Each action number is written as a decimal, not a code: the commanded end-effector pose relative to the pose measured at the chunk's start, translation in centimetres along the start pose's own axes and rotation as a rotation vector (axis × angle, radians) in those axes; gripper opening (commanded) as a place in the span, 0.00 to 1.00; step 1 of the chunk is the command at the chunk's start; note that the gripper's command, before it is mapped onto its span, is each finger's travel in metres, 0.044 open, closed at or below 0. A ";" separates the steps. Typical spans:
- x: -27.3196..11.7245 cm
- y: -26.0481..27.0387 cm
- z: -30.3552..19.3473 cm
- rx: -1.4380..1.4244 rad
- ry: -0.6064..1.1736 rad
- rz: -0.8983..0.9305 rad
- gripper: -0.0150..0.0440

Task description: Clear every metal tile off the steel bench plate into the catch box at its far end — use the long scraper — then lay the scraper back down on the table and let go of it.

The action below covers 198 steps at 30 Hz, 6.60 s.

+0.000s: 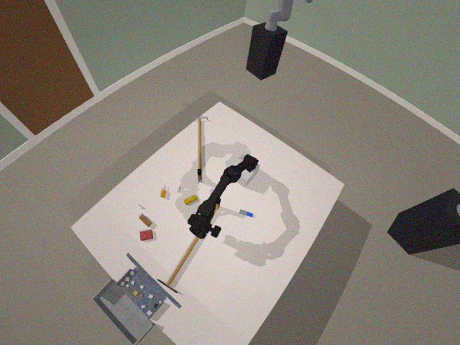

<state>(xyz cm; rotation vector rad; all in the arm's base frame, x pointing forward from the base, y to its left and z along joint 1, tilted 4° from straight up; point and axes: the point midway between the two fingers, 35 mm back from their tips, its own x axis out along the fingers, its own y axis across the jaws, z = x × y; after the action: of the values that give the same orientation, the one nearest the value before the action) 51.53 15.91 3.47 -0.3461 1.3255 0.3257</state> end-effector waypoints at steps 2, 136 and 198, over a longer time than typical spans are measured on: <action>0.0 0.0 0.0 0.000 0.000 0.000 0.25; -31.6 0.9 -14.2 0.116 -0.862 -0.158 1.00; -33.5 1.5 -22.0 0.177 -1.151 -0.178 1.00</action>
<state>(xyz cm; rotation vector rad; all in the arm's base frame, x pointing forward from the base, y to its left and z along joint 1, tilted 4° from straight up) 24.39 6.82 31.68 -0.0820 0.1828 0.1979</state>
